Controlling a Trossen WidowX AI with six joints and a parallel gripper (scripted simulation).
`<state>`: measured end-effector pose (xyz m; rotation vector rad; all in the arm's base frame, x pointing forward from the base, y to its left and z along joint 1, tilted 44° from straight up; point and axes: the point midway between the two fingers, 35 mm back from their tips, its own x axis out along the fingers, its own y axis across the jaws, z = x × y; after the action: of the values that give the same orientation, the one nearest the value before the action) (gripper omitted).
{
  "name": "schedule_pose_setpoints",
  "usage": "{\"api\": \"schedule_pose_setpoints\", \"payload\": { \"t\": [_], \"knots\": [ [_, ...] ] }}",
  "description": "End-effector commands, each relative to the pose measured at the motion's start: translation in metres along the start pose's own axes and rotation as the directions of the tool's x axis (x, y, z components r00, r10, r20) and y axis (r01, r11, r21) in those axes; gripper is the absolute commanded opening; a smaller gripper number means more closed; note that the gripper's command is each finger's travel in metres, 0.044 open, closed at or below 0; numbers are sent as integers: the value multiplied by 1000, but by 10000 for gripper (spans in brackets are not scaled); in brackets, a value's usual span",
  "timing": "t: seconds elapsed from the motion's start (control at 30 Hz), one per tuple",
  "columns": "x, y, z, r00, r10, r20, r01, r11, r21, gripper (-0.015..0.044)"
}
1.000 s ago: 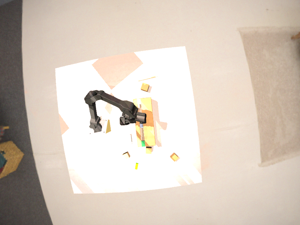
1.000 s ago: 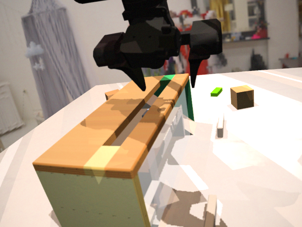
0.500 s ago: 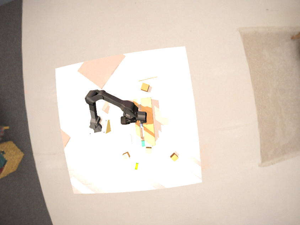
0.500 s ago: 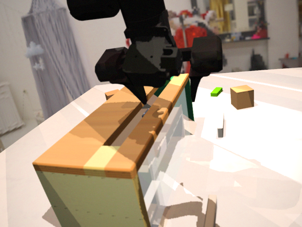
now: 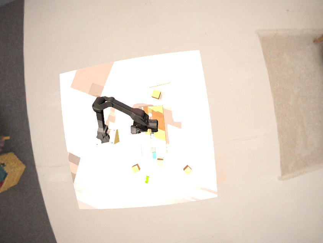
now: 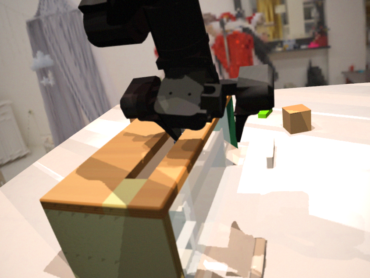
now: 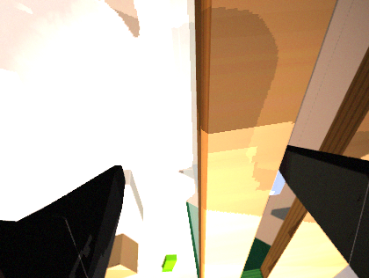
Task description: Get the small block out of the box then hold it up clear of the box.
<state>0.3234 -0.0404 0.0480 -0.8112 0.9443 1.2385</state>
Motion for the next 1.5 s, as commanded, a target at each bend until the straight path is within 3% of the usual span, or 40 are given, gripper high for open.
{"api": "schedule_pose_setpoints", "payload": {
  "t": [0.0, 0.57, 1.47],
  "knots": [
    [9, 3, 3, 1000, 10, 5, -10, 1000, 4, 400],
    [21, 3, 8, 1000, 2, 3, -2, 1000, 1, 400],
    [48, 4, -64, 1000, 3, 0, -3, 1000, 1, 400]
  ]
}}
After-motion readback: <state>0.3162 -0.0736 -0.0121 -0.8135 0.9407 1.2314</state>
